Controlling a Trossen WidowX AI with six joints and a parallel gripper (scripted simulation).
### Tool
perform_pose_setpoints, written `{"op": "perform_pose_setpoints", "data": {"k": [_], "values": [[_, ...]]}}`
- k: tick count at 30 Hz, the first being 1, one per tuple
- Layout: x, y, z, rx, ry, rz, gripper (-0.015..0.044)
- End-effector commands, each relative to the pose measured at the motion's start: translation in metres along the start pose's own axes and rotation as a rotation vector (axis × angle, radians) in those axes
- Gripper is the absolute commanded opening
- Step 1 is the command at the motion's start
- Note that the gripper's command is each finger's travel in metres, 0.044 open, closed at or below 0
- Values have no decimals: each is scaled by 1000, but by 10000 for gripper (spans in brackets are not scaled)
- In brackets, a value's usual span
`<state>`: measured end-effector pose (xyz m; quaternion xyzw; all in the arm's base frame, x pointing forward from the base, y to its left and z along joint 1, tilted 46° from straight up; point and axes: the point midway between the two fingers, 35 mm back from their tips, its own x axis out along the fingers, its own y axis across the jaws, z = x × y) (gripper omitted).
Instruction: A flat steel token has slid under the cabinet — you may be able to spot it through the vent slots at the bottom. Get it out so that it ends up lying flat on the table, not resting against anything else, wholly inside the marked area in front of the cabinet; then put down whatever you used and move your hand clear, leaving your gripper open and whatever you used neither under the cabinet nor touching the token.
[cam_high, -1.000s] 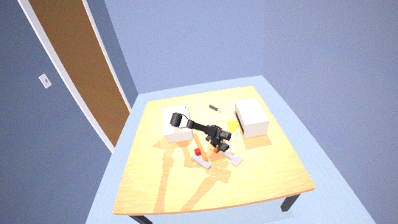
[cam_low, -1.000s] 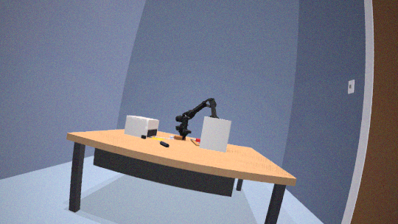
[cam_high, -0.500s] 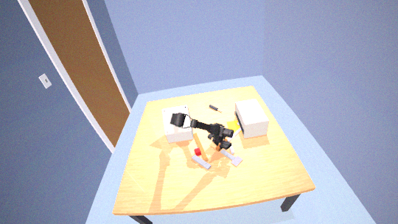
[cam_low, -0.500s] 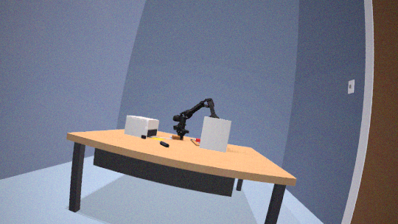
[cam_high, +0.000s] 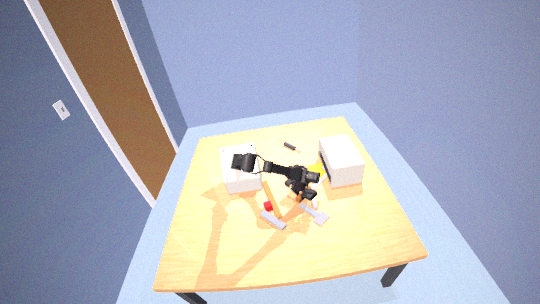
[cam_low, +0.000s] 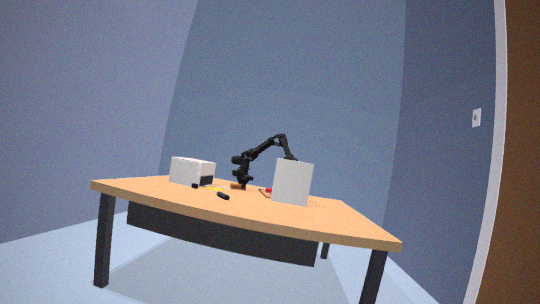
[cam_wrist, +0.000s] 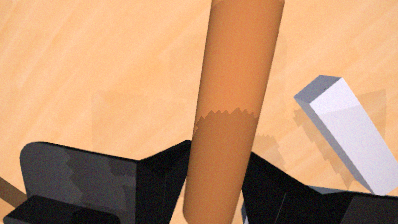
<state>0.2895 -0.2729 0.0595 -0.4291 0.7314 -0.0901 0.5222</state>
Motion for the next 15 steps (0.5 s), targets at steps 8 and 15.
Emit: {"op": "perform_pose_setpoints", "data": {"k": [8, 15], "values": [[0, 0, 20, 2, -6, 0, 0], [0, -1, 31, 2, -6, 0, 0]]}}
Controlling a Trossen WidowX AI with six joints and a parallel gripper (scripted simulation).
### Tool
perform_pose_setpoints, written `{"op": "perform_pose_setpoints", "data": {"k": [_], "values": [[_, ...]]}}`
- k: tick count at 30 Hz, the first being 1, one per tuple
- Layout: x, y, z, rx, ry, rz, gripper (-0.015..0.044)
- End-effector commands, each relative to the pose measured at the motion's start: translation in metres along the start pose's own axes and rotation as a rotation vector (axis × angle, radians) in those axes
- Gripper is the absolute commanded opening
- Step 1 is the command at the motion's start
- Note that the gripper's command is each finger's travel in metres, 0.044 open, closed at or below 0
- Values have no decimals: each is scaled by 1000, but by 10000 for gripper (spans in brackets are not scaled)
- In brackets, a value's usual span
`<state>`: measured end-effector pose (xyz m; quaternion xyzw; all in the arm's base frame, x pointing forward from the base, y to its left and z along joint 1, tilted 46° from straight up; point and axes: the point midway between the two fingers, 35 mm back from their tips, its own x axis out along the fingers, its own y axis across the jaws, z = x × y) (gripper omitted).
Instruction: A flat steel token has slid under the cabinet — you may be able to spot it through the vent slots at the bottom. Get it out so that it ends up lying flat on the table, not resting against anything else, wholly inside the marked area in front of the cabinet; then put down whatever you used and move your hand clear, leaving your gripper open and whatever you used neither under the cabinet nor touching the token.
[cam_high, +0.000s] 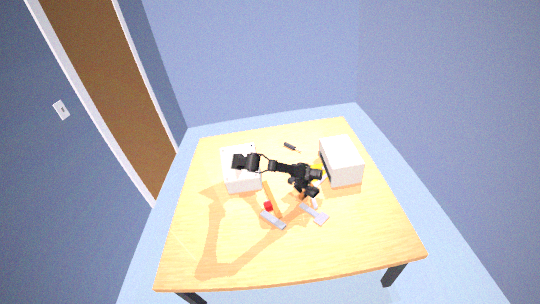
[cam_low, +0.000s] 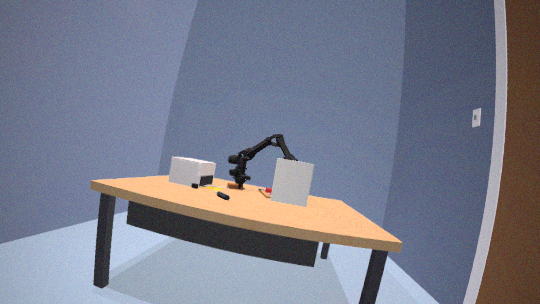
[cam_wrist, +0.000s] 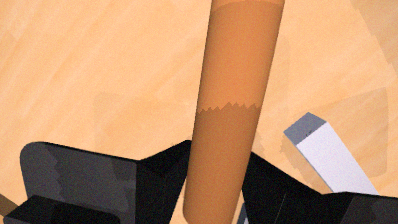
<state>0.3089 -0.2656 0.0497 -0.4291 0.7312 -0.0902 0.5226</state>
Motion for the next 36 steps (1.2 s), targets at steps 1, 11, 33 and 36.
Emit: {"op": "perform_pose_setpoints", "data": {"k": [1, 11, 33, 36], "values": [[0, 0, 9, 2, -5, 0, 0], [0, 0, 25, 2, -6, 0, 0], [0, 3, 48, 3, -6, 0, 0], [0, 6, 48, 3, -6, 0, 0]]}}
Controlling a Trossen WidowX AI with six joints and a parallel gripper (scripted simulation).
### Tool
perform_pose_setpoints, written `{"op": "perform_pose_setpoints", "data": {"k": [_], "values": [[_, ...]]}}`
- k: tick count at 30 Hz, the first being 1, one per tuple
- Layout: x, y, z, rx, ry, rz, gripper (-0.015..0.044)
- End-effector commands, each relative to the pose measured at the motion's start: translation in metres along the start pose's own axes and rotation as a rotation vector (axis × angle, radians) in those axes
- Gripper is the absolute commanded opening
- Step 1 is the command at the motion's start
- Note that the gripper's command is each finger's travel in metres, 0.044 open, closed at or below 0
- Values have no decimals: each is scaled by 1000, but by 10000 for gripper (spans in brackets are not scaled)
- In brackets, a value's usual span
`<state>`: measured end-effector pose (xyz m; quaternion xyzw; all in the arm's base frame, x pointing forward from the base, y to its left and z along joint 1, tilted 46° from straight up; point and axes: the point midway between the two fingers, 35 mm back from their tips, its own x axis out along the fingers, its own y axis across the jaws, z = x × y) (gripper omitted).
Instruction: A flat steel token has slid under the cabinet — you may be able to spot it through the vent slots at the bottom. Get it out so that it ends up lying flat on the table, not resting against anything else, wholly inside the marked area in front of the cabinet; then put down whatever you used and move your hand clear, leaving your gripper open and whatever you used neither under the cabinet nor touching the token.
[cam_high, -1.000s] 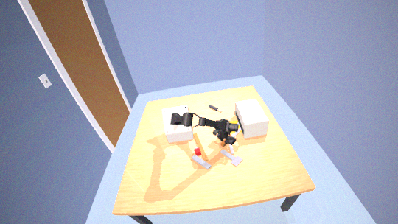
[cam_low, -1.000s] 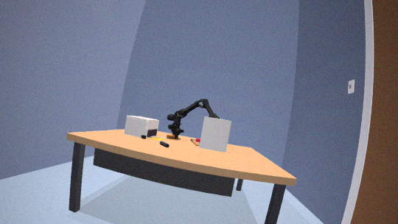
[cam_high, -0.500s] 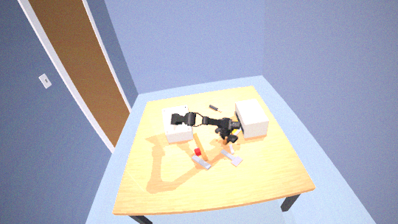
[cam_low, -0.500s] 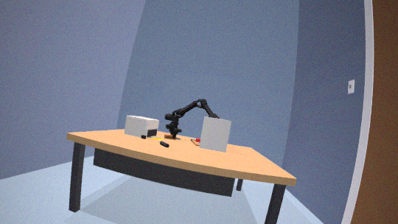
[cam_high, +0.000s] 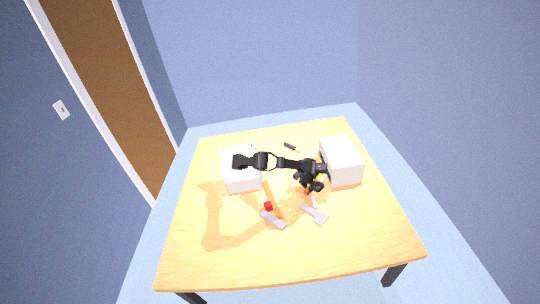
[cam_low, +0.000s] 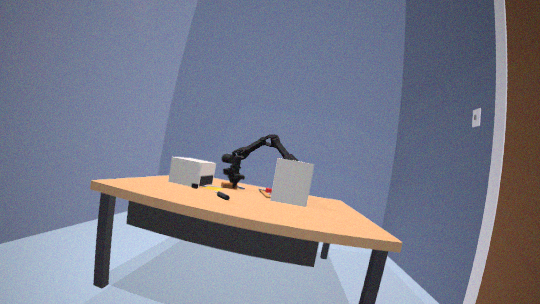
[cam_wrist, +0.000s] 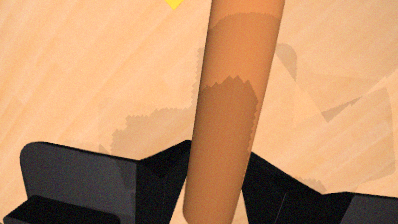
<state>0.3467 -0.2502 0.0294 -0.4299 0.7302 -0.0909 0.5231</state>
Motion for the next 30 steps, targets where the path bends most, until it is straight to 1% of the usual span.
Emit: {"op": "perform_pose_setpoints", "data": {"k": [1, 30], "values": [[1, 6, 2, 2, -5, 3, 0], [1, 29, 2, 1, -5, 4, 0]]}}
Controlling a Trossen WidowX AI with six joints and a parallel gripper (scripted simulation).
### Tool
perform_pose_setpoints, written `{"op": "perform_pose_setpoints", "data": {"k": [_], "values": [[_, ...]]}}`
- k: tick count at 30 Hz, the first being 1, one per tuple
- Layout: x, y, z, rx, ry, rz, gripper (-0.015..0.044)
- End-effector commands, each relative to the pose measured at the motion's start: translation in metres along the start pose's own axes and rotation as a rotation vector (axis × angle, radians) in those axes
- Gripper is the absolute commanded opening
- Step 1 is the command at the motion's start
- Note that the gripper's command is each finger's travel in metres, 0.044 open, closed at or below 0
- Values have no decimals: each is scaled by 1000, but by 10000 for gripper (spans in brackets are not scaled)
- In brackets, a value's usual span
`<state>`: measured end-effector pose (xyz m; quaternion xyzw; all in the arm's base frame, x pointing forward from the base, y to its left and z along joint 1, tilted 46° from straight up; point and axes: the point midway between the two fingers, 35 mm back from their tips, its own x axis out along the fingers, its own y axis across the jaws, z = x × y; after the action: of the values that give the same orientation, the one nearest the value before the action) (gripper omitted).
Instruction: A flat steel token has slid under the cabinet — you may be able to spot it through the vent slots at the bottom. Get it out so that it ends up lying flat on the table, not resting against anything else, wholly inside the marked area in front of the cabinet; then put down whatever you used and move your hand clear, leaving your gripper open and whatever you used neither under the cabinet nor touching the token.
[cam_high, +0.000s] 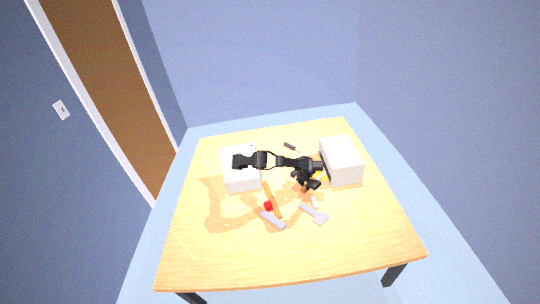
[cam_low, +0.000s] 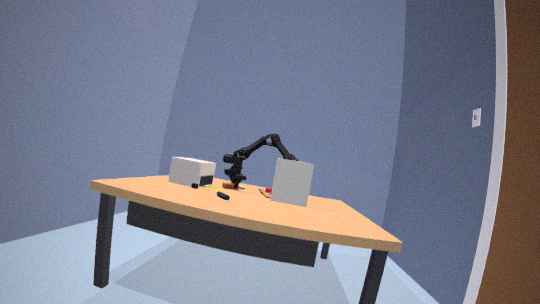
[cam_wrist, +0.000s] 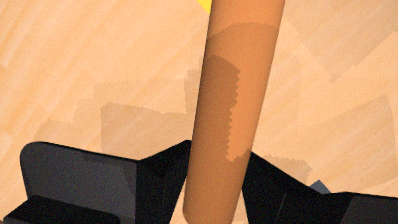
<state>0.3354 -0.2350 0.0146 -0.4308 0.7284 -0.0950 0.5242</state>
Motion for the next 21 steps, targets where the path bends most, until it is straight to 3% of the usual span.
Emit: {"op": "perform_pose_setpoints", "data": {"k": [1, 21], "values": [[1, 5, 0, -5, -5, 11, 0], [1, 2, -18, -6, -4, 11, 0]]}}
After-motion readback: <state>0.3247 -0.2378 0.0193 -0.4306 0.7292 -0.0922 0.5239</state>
